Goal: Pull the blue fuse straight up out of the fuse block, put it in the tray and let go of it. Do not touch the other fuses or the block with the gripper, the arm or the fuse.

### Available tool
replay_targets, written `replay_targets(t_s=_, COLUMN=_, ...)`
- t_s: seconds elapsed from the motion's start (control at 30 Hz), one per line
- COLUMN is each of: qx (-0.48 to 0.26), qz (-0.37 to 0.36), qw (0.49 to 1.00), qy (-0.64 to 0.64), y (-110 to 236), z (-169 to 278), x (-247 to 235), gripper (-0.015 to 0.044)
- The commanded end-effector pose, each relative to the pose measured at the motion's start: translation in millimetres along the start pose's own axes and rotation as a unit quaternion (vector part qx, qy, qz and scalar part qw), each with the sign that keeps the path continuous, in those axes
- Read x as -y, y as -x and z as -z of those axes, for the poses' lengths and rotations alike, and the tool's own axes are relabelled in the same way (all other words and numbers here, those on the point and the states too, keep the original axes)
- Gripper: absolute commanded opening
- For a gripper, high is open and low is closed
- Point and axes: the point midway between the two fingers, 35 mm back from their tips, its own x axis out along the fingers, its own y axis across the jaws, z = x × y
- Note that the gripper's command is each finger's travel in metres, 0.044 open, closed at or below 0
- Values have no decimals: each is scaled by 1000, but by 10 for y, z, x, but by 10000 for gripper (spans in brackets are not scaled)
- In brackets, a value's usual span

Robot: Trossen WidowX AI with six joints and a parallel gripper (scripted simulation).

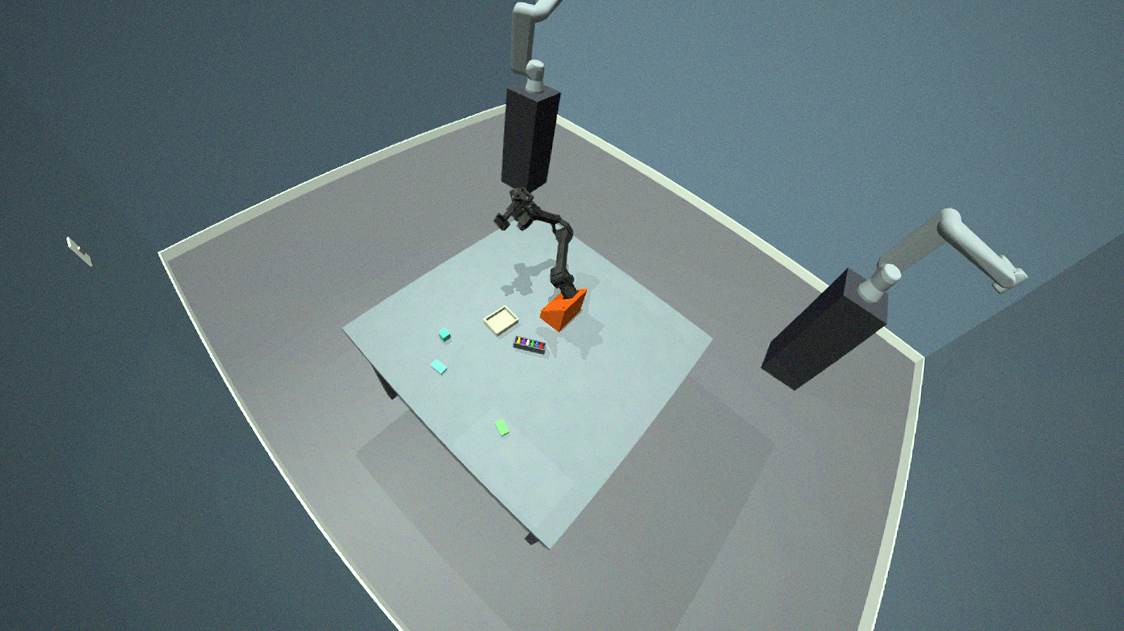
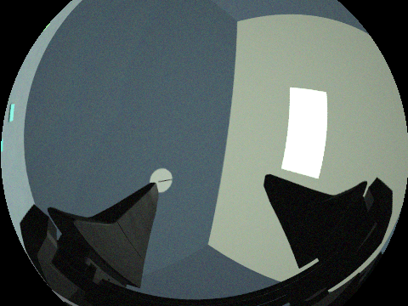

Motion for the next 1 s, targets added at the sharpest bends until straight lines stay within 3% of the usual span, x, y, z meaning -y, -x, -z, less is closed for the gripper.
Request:
replay_targets(t_s=0.0, qx=3, qz=-3, qw=1000, qy=-6, y=-16, z=-14, x=-19, gripper=374)
replay_targets(t_s=0.2, qx=70, qz=-118, qw=973, qy=-186, y=-446, z=-541, x=-617, gripper=216)
replay_targets(t_s=0.4, qx=106, qz=-274, qw=886, qy=-359, y=-709, z=-1270, x=-1287, gripper=74)
replay_targets(t_s=0.67, qx=74, qz=-495, qw=704, qy=-504, y=-644, z=-2328, x=-2090, gripper=74)
replay_targets(t_s=0.97, qx=-55, qz=-691, qw=493, qy=-525, y=-123, z=-3337, x=-2729, gripper=74)
